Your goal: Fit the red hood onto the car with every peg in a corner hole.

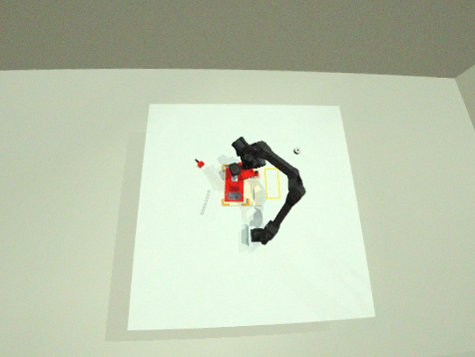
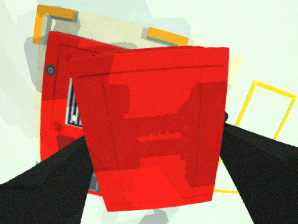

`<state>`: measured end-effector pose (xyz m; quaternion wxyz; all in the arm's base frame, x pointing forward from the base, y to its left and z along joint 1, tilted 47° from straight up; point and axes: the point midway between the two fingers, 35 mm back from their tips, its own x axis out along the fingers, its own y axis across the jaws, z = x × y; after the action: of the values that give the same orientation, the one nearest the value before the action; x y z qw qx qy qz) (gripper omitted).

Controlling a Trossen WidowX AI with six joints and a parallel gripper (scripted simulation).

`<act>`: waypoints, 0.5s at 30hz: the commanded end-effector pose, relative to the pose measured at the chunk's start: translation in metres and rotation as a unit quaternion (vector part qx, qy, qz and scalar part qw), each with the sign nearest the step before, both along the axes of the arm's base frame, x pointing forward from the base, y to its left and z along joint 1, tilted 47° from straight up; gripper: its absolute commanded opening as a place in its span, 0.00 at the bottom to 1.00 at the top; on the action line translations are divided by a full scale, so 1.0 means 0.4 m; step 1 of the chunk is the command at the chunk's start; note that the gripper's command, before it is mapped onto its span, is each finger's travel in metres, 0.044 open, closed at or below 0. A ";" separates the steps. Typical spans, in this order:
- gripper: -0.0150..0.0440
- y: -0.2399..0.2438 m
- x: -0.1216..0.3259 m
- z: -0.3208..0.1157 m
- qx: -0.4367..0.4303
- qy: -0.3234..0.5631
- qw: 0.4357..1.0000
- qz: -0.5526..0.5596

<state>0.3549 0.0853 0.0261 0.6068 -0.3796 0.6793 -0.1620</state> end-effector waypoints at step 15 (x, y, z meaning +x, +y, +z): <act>0.25 0.084 -0.037 -0.086 0.001 -0.101 0.990 -0.095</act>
<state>0.3426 0.1118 -0.0037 0.6468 -0.3069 0.6537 -0.2452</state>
